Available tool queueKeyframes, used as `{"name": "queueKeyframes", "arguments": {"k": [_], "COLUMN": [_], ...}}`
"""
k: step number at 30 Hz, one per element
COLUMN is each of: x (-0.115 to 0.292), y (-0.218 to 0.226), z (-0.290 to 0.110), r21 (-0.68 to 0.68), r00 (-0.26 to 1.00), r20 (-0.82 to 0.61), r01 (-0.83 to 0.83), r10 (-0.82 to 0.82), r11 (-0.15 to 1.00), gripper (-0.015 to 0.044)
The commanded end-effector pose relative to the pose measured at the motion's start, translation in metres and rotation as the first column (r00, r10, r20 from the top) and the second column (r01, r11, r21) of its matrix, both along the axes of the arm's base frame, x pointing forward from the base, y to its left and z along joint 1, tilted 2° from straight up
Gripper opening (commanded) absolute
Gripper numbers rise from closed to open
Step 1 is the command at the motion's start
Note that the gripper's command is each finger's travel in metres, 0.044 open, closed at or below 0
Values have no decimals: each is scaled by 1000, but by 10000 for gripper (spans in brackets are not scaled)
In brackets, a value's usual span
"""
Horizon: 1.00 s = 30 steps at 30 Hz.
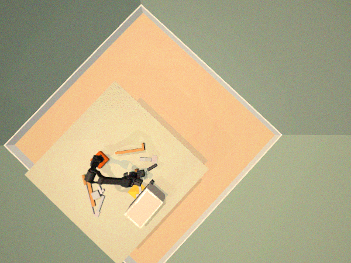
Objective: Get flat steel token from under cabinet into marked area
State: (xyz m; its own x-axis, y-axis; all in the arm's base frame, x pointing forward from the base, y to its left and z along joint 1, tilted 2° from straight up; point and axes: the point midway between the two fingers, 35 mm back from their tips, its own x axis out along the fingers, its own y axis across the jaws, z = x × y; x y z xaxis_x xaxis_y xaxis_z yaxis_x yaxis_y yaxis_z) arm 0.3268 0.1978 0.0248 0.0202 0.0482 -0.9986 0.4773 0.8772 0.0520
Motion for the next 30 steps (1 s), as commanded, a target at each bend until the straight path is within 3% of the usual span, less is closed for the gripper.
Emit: {"name": "queueKeyframes", "arguments": {"k": [1,30], "x": [9,5], "y": [-5,-16], "z": [0,-1], "r21": [-2,-3], "r00": [1000,1000], "r20": [7,7], "r01": [0,0], "r10": [0,0], "r11": [1000,1000], "gripper": [0,0]}}
